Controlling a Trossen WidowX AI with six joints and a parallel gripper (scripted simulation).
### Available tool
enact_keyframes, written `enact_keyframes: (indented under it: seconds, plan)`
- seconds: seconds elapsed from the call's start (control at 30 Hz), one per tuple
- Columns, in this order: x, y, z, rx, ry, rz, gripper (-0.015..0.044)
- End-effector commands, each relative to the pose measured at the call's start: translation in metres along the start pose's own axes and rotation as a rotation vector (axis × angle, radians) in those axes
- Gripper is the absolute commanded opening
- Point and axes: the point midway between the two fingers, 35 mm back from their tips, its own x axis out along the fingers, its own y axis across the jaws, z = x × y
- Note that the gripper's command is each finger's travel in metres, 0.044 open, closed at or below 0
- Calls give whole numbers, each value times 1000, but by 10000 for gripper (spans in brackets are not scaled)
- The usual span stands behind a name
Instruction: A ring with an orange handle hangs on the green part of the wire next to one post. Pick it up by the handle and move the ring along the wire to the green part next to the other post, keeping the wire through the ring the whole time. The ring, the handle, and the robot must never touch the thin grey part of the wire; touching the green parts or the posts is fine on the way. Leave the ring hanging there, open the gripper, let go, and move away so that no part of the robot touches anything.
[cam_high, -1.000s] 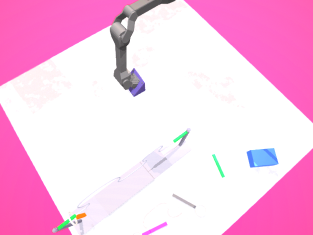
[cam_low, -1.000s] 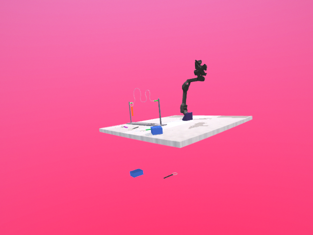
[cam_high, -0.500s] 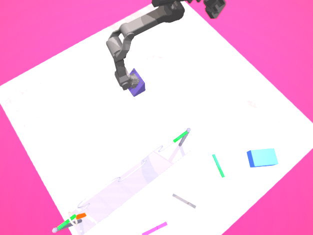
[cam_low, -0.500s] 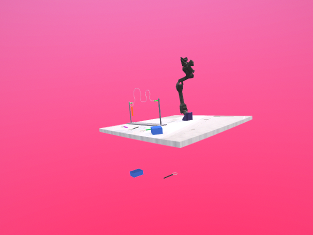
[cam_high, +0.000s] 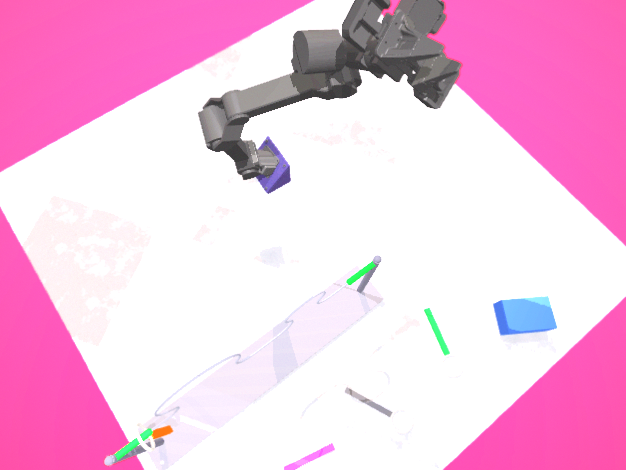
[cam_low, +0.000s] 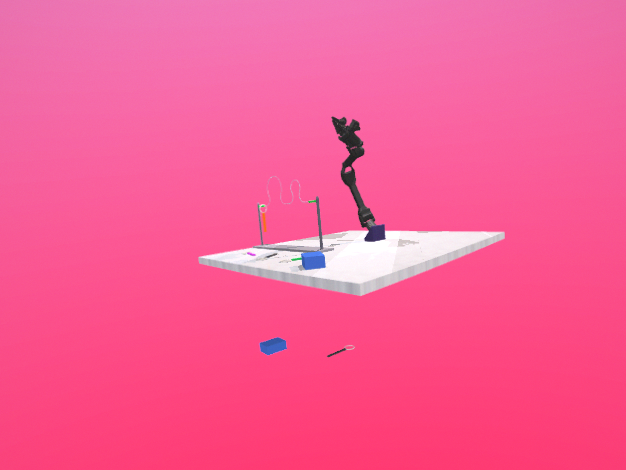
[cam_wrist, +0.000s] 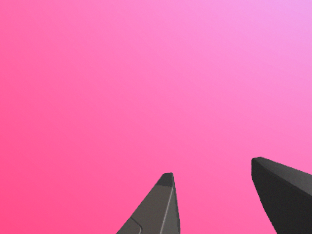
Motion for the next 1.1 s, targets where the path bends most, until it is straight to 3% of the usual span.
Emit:
enact_keyframes:
  seconds: [0.0, 0.53, 1.07]
  plan:
    - [17, -2, -34, 45, 13, -6, 160]
    - [57, -13, -172, 213, 67, -21, 160]
    - [53, -37, -306, 387, 116, -29, 160]
